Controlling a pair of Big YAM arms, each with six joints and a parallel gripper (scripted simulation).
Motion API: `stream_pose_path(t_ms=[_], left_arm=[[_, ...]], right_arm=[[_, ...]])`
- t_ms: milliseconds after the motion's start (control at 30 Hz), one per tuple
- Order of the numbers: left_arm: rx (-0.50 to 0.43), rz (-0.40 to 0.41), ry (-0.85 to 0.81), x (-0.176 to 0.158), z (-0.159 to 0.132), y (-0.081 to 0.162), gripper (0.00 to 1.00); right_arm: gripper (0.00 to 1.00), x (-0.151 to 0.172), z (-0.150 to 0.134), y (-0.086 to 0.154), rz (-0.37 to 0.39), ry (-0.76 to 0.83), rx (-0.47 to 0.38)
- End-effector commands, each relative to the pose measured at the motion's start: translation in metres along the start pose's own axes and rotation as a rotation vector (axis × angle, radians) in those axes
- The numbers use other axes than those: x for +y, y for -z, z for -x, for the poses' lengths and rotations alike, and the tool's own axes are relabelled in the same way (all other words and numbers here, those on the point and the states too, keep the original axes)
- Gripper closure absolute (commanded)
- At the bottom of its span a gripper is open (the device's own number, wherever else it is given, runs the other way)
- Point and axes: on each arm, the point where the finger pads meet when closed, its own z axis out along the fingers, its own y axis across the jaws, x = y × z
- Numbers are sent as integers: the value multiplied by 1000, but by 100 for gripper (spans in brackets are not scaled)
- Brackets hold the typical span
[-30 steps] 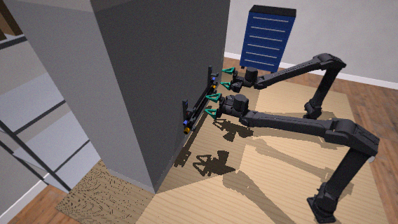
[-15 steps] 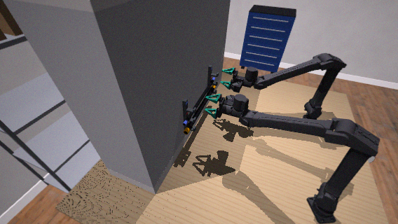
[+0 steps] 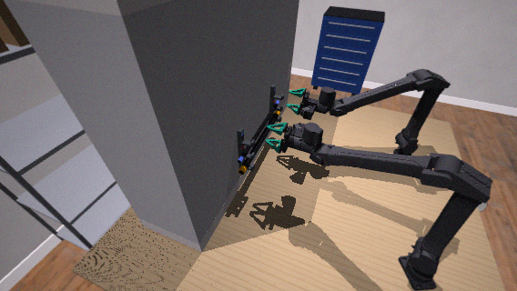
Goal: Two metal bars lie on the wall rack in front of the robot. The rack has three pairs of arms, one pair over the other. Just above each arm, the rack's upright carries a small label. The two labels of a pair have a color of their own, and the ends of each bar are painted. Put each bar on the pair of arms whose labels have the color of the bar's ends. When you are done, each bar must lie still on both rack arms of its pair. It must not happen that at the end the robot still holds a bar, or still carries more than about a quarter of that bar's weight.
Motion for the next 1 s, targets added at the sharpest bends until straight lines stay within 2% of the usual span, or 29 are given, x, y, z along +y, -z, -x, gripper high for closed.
stream_pose_path(t_ms=[0,967], left_arm=[[10,63,39,23,-8,-8,21],[10,29,28,-16,-11,-9,40]], right_arm=[[20,-2,-3,-5,-22,-26,5],[40,36,-1,-6,14,-15,5]])
